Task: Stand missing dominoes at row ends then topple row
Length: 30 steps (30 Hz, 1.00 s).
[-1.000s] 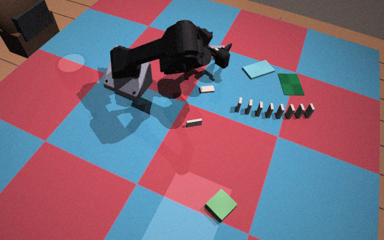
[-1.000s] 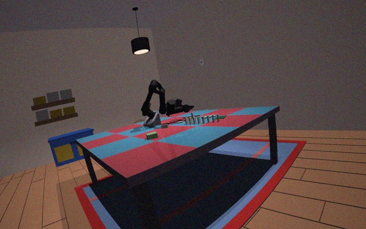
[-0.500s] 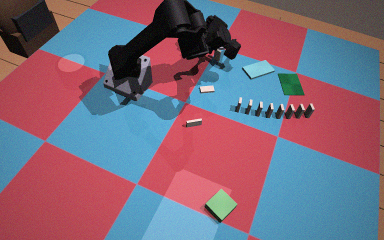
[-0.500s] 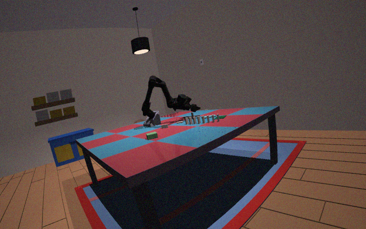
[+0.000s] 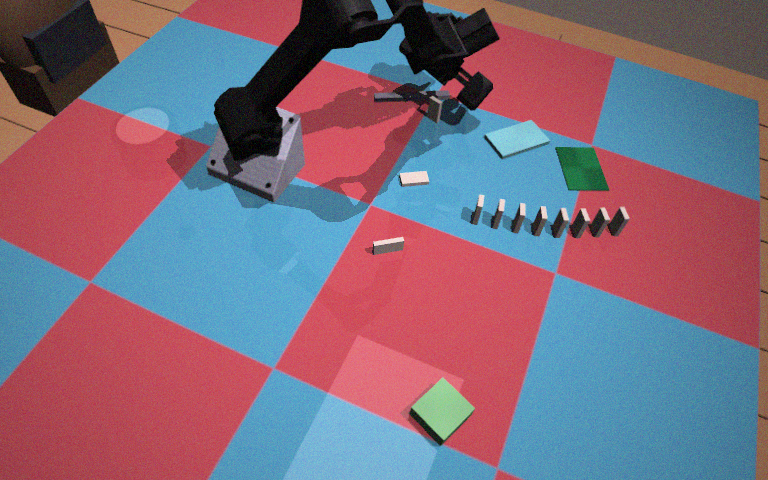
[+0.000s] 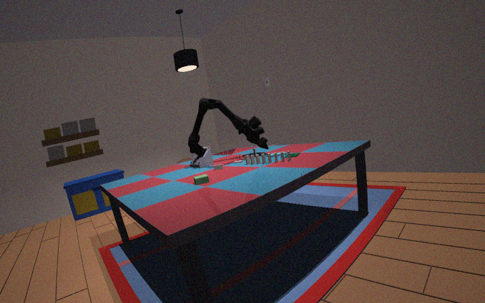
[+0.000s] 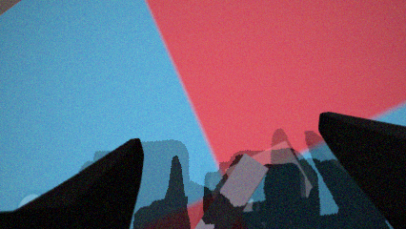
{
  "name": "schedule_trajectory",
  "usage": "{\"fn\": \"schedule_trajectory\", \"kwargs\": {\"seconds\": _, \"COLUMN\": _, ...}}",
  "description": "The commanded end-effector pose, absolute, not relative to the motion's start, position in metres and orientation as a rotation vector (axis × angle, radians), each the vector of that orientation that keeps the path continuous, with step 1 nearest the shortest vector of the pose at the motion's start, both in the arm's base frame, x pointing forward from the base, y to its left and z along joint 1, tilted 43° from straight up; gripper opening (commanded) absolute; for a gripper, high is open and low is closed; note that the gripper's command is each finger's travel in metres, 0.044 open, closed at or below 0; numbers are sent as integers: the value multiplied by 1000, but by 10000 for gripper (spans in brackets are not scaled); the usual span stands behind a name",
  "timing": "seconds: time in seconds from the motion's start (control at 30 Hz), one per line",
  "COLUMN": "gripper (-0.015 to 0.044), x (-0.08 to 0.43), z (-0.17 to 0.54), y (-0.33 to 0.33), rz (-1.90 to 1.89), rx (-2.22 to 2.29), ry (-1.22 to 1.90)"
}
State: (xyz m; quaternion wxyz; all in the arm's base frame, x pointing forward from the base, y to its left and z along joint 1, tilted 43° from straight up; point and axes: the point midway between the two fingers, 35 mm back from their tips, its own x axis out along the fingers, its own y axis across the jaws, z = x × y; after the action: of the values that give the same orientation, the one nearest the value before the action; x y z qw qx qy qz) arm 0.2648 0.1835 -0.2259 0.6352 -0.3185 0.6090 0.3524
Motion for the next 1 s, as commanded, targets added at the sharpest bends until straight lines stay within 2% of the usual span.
{"fn": "schedule_trajectory", "kwargs": {"seconds": 0.0, "gripper": 440, "x": 275, "z": -184, "y": 192, "rz": 522, "rx": -1023, "ry": 1680}}
{"fn": "schedule_trajectory", "kwargs": {"seconds": 0.33, "gripper": 440, "x": 264, "z": -128, "y": 181, "rz": 351, "rx": -1281, "ry": 1868}}
{"fn": "schedule_trajectory", "kwargs": {"seconds": 0.77, "gripper": 440, "x": 264, "z": -129, "y": 180, "rz": 351, "rx": -1281, "ry": 1868}}
{"fn": "schedule_trajectory", "kwargs": {"seconds": 0.97, "gripper": 440, "x": 258, "z": -167, "y": 148, "rz": 349, "rx": -1282, "ry": 1868}}
